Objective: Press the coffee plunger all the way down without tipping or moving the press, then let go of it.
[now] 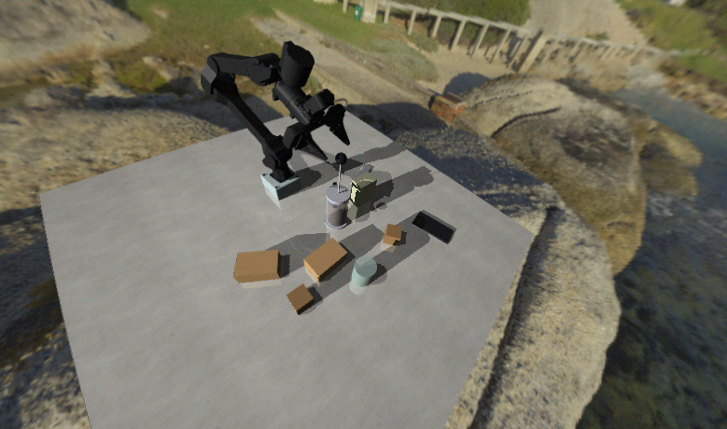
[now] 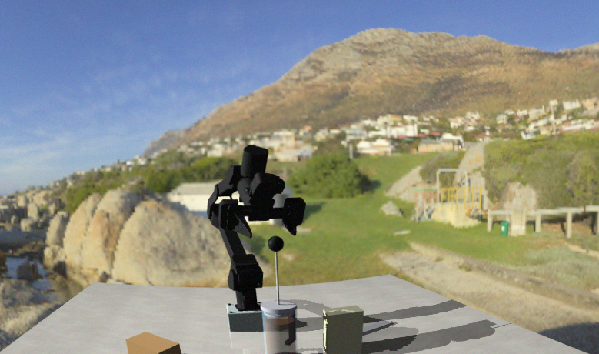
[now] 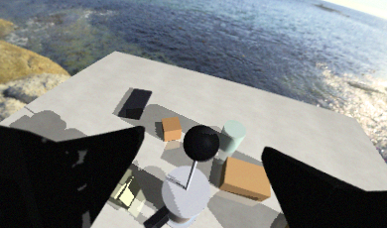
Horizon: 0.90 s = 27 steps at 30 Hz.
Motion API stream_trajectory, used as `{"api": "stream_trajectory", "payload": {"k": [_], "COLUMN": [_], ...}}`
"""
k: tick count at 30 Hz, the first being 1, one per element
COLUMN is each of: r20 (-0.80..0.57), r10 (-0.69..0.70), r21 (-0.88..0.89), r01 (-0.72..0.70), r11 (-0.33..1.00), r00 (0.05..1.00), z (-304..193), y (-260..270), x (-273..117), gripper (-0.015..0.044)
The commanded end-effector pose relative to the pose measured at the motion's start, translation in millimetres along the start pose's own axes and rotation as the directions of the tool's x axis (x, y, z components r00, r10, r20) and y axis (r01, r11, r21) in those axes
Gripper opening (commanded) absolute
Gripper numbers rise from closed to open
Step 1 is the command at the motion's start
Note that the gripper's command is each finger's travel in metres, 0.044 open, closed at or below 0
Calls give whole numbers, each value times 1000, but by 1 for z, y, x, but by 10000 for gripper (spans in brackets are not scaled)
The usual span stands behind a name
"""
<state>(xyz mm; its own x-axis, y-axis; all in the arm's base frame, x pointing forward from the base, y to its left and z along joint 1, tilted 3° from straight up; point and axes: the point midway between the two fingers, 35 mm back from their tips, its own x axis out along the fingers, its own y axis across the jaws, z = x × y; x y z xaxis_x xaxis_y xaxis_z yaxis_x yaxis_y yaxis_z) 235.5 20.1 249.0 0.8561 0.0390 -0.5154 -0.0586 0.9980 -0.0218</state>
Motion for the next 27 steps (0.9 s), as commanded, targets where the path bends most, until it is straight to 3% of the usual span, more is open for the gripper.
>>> {"api": "stream_trajectory", "payload": {"k": [1,11,22,27], "r20": [-13,-12,-12,-12], "r10": [3,2,2,2], "r21": [-2,-2,-2,-2], "r01": [-3,-2,-2,-2], "r11": [1000,1000,1000,1000], "r00": [1000,1000,1000,1000], "z": [-3,-4,-4,-4], "y": [1,0,0,0], "x": [9,22,22,22], "gripper": [440,440,151,128]}}
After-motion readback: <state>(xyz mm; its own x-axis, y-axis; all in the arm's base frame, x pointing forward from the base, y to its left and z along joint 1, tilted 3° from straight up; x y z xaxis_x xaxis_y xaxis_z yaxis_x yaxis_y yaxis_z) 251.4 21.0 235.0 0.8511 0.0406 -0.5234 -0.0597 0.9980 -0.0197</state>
